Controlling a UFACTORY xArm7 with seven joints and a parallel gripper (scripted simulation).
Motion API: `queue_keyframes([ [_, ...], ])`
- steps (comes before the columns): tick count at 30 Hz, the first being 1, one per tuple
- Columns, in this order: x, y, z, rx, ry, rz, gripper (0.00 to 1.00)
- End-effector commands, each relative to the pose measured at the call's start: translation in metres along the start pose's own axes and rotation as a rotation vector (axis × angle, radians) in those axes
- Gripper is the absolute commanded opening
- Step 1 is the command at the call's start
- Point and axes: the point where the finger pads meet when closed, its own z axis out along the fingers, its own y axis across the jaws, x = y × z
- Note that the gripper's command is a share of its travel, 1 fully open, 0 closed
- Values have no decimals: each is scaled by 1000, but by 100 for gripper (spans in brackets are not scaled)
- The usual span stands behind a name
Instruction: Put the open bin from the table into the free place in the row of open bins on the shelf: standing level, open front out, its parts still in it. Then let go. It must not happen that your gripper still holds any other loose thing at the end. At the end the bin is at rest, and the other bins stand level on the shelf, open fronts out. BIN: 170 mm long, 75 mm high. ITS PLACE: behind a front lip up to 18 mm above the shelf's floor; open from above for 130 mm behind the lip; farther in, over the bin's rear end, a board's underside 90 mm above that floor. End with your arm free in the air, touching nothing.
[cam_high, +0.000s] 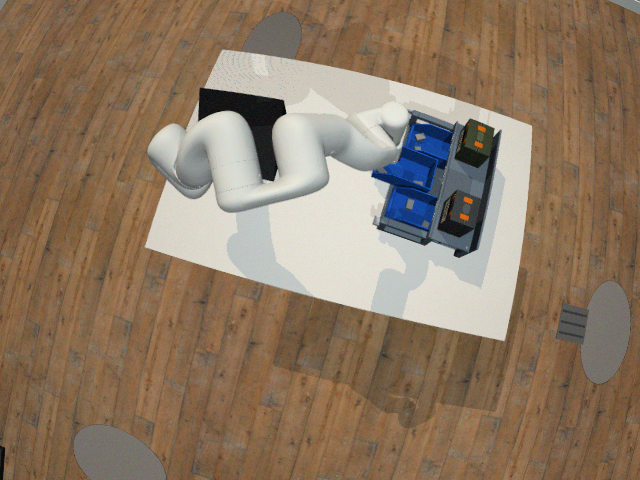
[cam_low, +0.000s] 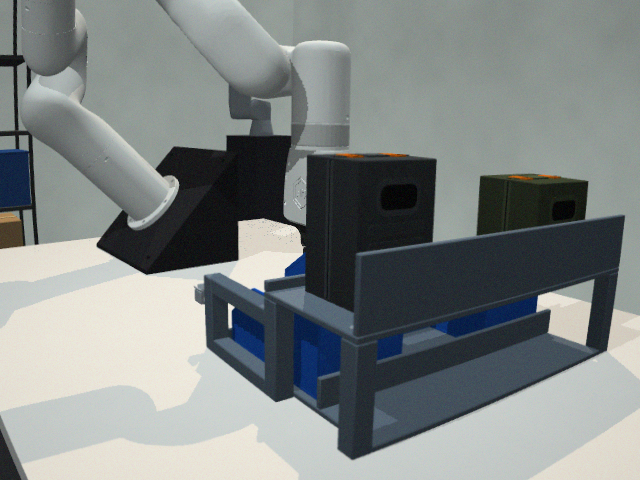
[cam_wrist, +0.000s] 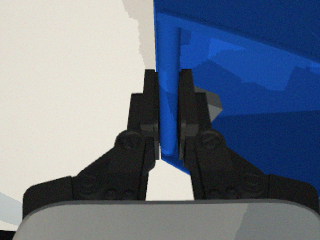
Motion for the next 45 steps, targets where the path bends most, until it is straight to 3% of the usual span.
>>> queue_keyframes([
  [1,1,8,-2,-4,3,0,0],
  [45,1,28,-2,-4,3,0,0],
])
